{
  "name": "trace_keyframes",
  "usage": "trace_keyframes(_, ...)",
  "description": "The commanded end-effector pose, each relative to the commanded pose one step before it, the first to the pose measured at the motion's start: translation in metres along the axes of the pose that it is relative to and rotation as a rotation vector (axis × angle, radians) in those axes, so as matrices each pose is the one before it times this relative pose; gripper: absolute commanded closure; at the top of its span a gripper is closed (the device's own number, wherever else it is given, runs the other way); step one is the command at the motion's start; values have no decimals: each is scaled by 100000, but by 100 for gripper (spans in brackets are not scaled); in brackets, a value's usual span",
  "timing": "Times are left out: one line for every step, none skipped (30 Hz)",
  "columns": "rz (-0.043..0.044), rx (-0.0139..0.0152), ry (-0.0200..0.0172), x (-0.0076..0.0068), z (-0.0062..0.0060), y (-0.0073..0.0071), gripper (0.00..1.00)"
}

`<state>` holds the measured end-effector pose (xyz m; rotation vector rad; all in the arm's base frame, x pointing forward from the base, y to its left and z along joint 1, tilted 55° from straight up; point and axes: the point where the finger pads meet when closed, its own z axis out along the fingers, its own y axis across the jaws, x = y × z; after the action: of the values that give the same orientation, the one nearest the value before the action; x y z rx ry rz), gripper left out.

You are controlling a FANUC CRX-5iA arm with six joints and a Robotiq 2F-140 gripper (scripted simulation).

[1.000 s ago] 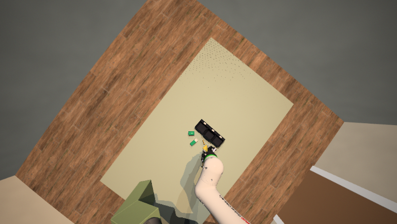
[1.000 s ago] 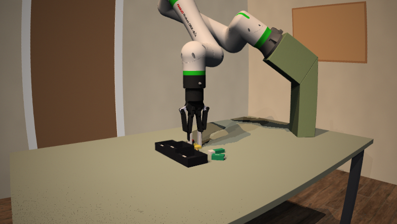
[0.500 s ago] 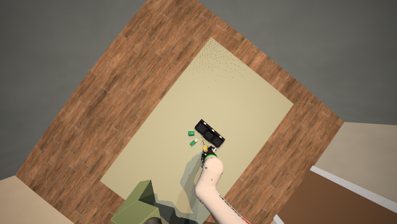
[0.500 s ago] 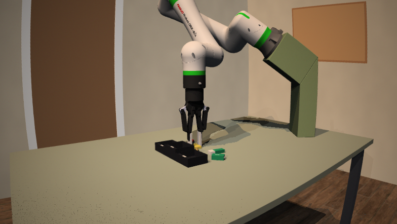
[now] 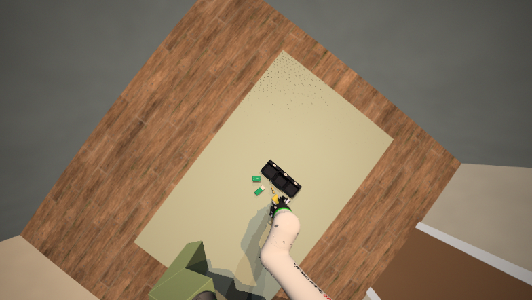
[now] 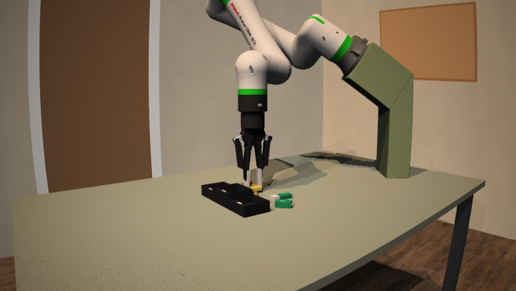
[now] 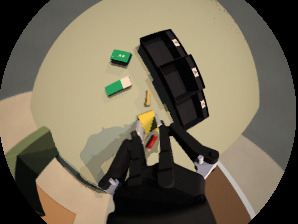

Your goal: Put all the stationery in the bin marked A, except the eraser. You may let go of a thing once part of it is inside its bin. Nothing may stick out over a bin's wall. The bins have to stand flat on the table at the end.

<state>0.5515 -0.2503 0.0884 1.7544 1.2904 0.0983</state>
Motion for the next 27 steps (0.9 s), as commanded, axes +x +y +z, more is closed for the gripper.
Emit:
trace_keyframes(-25, 121, -66, 8, -1070, 13, 79)
trace_keyframes(0, 0, 0, 0, -333, 0, 79)
trace_keyframes(0, 0, 0, 0, -333, 0, 79)
trace_keyframes(0, 0, 0, 0, -333, 0, 79)
trace_keyframes(0, 0, 0, 0, -333, 0, 79)
trace_keyframes(0, 0, 0, 0, -333, 0, 79)
trace_keyframes(0, 0, 0, 0, -333, 0, 79)
trace_keyframes(0, 0, 0, 0, -333, 0, 79)
trace_keyframes(0, 0, 0, 0, -333, 0, 79)
trace_keyframes(0, 0, 0, 0, 0, 0, 79)
trace_keyframes(0, 0, 0, 0, 0, 0, 79)
trace_keyframes(0, 0, 0, 0, -333, 0, 79)
trace_keyframes(0, 0, 0, 0, -333, 0, 79)
trace_keyframes(0, 0, 0, 0, -333, 0, 79)
trace_keyframes(0, 0, 0, 0, -333, 0, 79)
trace_keyframes(0, 0, 0, 0, 0, 0, 79)
trace_keyframes(0, 0, 0, 0, 0, 0, 79)
trace_keyframes(0, 0, 0, 0, 0, 0, 79)
trace_keyframes(0, 0, 0, 0, 0, 0, 79)
trace_keyframes(0, 0, 0, 0, 0, 0, 79)
trace_keyframes(0, 0, 0, 0, 0, 0, 79)
trace_keyframes(0, 0, 0, 0, 0, 0, 79)
trace_keyframes(0, 0, 0, 0, 0, 0, 79)
trace_keyframes(0, 0, 0, 0, 0, 0, 79)
trace_keyframes(0, 0, 0, 0, 0, 0, 79)
trace_keyframes(0, 0, 0, 0, 0, 0, 79)
trace_keyframes(0, 0, 0, 0, 0, 0, 79)
